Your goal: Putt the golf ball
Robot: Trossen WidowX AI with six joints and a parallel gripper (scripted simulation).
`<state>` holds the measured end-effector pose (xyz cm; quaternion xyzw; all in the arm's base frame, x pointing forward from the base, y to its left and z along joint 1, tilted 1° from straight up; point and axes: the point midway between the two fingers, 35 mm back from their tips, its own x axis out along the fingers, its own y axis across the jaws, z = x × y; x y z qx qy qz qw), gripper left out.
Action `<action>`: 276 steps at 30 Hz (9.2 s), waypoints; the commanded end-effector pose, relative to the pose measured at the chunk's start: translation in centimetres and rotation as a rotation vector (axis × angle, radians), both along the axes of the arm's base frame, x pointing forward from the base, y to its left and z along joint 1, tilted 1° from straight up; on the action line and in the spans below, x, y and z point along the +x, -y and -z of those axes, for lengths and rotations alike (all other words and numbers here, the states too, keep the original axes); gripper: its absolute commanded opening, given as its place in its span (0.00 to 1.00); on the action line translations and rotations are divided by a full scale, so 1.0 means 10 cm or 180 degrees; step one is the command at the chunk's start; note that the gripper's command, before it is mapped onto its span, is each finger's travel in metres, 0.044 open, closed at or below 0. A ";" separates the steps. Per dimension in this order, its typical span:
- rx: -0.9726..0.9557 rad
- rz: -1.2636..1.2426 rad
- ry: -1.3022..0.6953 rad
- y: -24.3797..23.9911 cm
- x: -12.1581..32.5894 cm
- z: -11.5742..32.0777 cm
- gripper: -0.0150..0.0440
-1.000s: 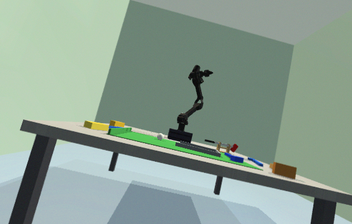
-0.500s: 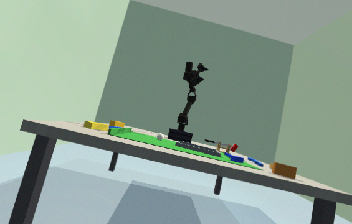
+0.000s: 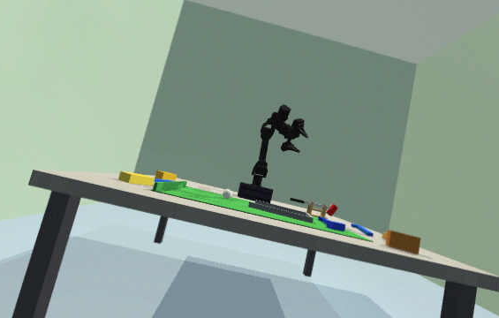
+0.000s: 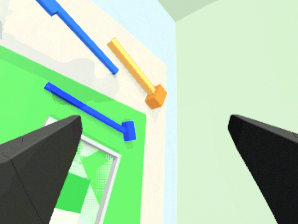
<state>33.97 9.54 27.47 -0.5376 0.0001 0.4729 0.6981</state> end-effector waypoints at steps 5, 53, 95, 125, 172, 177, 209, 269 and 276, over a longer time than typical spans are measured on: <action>-0.0404 0.0101 -0.1263 -0.45 -0.12 1.07 1.00; -0.1542 0.0257 -0.2443 -0.82 -0.83 2.95 1.00; -0.1551 0.0265 -0.2431 -0.82 -0.82 2.02 0.25; -0.0760 0.2676 -0.3129 0.80 -0.48 1.93 0.25; 0.1040 0.6412 -0.3779 2.88 -1.64 1.77 0.25; 0.1047 0.6425 -0.3780 2.89 -1.64 1.82 0.25; 0.1047 0.6425 -0.3781 2.90 -1.63 2.47 0.25; 0.1049 0.6396 -0.3828 1.85 -1.30 1.96 0.25; 0.1049 0.6396 -0.3828 1.85 -1.30 1.96 0.25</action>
